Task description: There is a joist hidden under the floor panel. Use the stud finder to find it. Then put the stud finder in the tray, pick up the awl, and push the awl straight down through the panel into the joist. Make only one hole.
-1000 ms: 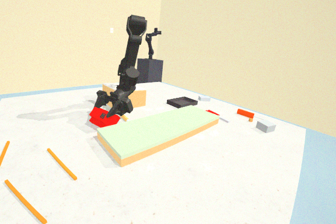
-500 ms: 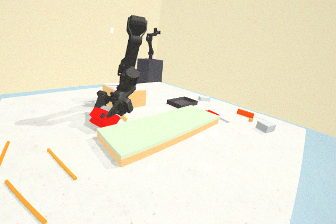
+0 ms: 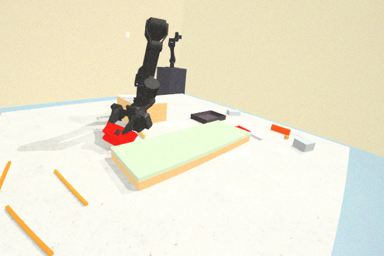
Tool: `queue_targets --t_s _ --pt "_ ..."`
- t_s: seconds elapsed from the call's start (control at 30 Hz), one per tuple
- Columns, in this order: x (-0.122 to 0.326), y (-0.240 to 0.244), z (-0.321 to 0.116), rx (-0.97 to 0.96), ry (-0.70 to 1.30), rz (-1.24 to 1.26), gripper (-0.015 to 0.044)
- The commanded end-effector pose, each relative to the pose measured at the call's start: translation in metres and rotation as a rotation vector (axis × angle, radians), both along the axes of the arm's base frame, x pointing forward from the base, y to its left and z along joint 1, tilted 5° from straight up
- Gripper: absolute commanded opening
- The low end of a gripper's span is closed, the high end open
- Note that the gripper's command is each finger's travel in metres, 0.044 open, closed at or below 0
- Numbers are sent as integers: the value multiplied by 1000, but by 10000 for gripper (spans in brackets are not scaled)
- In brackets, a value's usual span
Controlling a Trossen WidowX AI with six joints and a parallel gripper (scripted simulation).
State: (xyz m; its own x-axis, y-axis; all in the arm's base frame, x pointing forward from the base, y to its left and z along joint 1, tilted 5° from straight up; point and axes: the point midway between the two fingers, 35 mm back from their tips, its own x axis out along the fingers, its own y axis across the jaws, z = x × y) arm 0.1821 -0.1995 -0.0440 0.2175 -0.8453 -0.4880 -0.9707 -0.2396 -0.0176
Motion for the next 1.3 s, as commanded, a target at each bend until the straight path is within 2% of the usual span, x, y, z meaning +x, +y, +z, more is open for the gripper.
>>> queue_targets --t_s 0.0,0.67,0.77,1.27 --pt "0 3 -2 13 9 15 378" --pt "0 0 0 0 0 0 378" --pt "0 0 0 -1 -2 1 440" --pt "0 1 1 0 -2 0 440"
